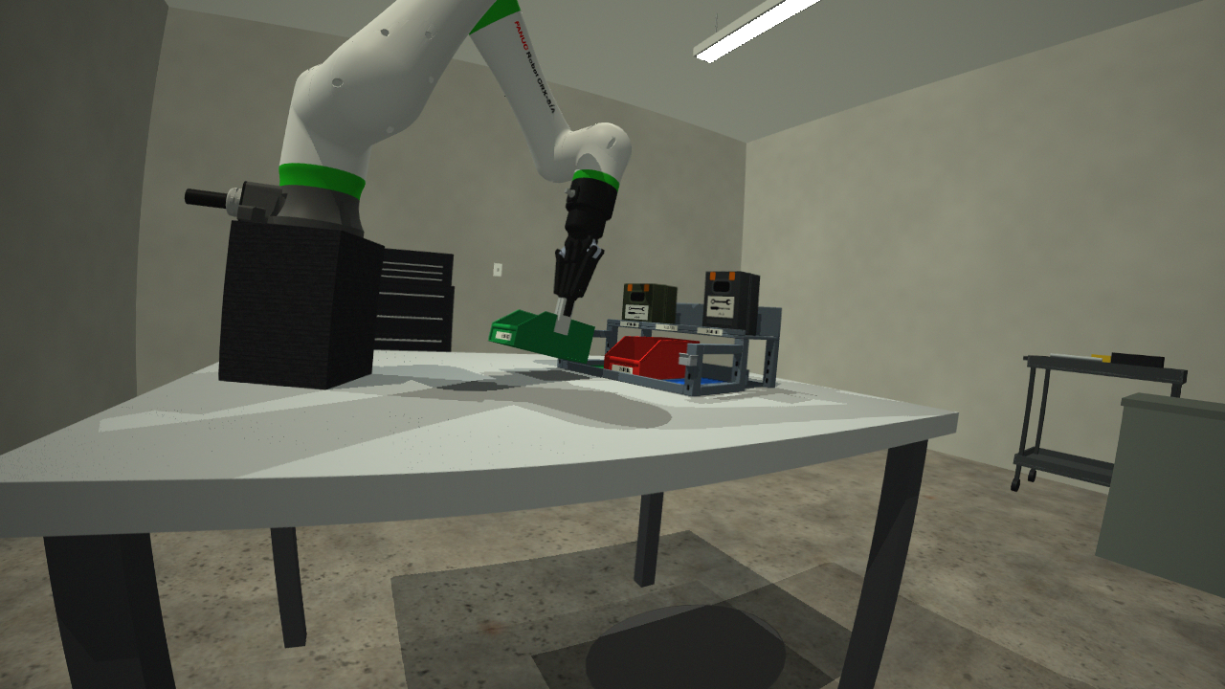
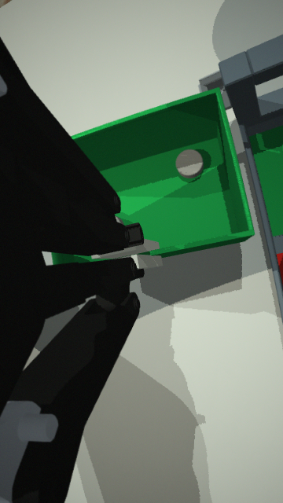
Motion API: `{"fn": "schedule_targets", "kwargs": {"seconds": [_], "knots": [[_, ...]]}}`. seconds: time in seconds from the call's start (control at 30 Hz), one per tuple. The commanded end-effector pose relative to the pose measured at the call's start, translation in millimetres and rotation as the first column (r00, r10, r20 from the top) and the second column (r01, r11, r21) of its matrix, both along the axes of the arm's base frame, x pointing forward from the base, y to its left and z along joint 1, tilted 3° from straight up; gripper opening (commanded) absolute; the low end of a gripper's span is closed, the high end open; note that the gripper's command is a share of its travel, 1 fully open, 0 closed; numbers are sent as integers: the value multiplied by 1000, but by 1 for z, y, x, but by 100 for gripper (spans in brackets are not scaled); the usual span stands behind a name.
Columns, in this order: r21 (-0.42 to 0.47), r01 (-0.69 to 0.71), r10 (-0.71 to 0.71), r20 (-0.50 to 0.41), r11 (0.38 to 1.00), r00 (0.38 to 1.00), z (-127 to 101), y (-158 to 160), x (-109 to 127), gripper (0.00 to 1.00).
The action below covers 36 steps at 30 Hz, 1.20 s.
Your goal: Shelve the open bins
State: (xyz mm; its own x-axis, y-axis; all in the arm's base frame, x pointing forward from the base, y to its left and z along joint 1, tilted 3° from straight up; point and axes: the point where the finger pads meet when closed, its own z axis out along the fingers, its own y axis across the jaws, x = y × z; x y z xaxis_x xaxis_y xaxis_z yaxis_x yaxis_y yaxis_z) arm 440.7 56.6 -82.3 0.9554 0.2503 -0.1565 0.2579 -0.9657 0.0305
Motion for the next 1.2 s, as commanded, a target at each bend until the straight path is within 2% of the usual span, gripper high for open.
{"fn": "schedule_targets", "kwargs": {"seconds": [0.0, 1.17], "knots": [[0, 0, 0, 0, 1000, 1000, 0, 0, 0, 0], [0, 0, 0, 0, 1000, 1000, 0, 1, 5, 0]]}}
